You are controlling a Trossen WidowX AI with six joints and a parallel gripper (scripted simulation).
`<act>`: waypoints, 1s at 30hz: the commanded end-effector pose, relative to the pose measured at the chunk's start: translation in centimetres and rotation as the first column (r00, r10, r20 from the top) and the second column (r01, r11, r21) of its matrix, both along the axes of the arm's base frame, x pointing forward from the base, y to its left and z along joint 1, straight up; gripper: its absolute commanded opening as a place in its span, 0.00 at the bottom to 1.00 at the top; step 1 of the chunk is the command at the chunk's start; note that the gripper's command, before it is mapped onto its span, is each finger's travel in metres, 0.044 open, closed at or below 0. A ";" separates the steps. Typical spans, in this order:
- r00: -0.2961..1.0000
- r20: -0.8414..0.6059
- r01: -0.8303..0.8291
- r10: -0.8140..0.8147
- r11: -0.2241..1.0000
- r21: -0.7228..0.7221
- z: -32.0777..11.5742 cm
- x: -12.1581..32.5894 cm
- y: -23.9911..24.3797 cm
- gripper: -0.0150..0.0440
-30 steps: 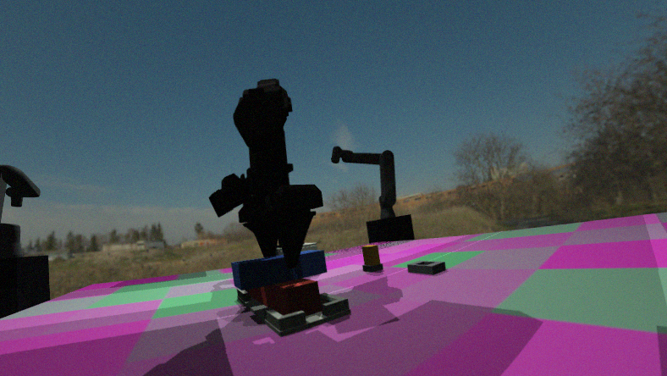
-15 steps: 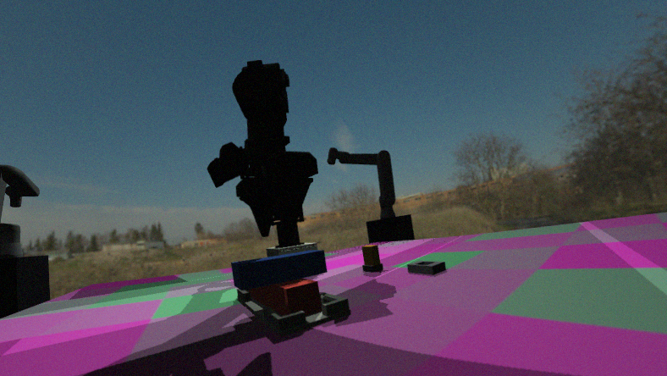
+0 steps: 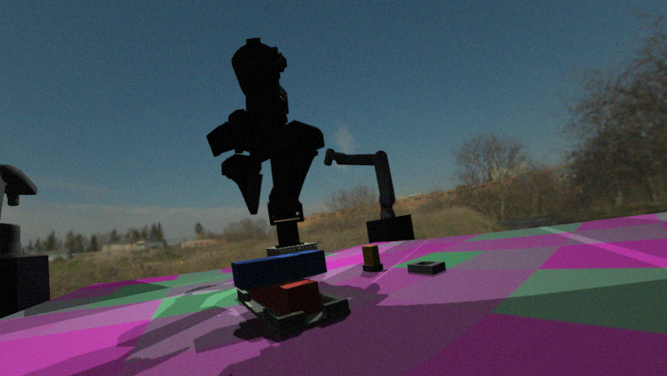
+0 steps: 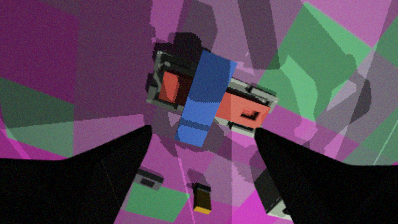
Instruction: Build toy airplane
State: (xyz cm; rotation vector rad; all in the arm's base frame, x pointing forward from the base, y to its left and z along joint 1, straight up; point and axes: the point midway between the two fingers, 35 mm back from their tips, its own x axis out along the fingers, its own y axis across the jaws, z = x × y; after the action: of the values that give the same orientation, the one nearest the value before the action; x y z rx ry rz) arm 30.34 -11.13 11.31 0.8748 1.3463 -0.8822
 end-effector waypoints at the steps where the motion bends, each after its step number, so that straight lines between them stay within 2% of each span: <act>1: 0.883 -0.008 -0.470 0.470 0.883 -0.009 0.1 0.2 0.0 1.00; 5: 0.648 -0.022 -0.762 0.761 0.648 -0.014 0.0 0.2 0.0 1.00; 8: 0.472 -0.030 -0.881 0.881 0.472 -0.015 -0.1 0.2 -0.1 1.00; 28: 0.459 -0.031 -0.888 0.888 0.459 -0.015 -0.1 0.2 -0.1 1.00; 30: 0.459 -0.030 -0.888 0.888 0.459 -0.014 0.0 0.3 1.0 1.00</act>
State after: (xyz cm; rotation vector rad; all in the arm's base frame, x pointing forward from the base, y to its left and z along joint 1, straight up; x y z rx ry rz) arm 30.43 -11.15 11.19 0.0287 1.5429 -0.0637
